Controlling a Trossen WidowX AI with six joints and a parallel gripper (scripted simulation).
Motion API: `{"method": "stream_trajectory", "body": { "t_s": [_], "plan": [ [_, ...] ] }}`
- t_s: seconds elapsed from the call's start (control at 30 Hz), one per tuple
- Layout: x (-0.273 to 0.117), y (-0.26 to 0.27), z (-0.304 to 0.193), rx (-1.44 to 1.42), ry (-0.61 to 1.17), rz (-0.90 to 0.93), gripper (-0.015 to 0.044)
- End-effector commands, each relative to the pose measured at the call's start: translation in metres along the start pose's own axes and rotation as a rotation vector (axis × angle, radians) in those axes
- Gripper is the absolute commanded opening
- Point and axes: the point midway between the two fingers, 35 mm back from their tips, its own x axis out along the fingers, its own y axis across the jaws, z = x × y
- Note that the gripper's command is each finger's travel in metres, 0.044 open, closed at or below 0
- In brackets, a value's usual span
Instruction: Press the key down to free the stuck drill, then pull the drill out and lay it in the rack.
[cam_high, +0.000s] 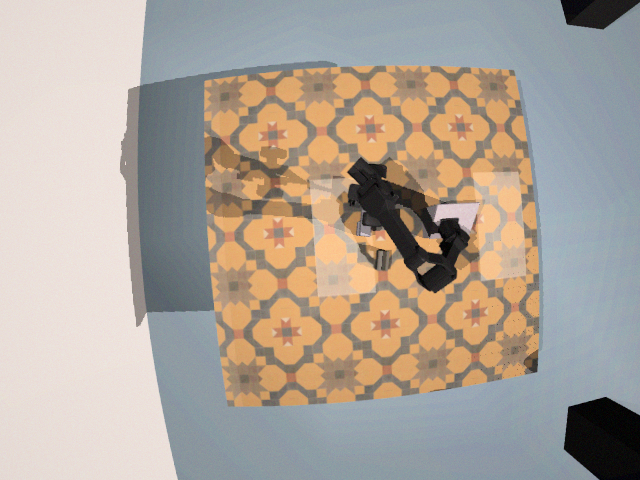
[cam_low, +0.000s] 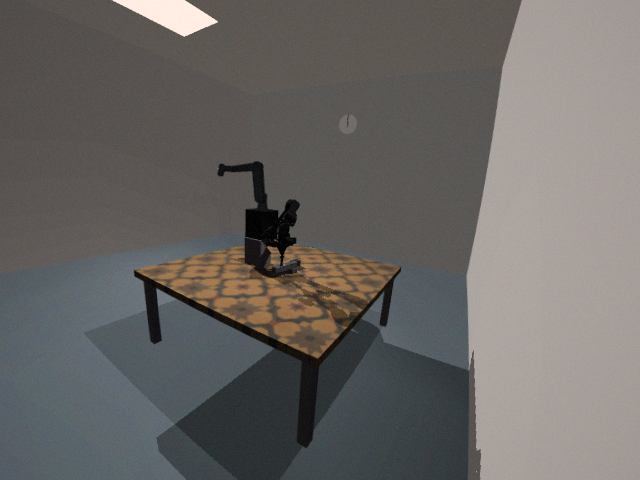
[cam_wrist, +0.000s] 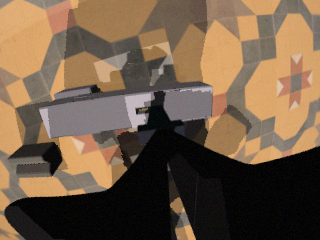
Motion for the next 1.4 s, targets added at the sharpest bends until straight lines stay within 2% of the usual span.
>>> {"method": "stream_trajectory", "body": {
  "t_s": [0.0, 1.37],
  "plan": [
    [0.006, 0.000, 0.000, 0.000, 0.007, 0.003, 0.0000],
    [0.018, 0.003, -0.005, 0.000, 0.007, 0.003, 0.0000]
  ]
}}
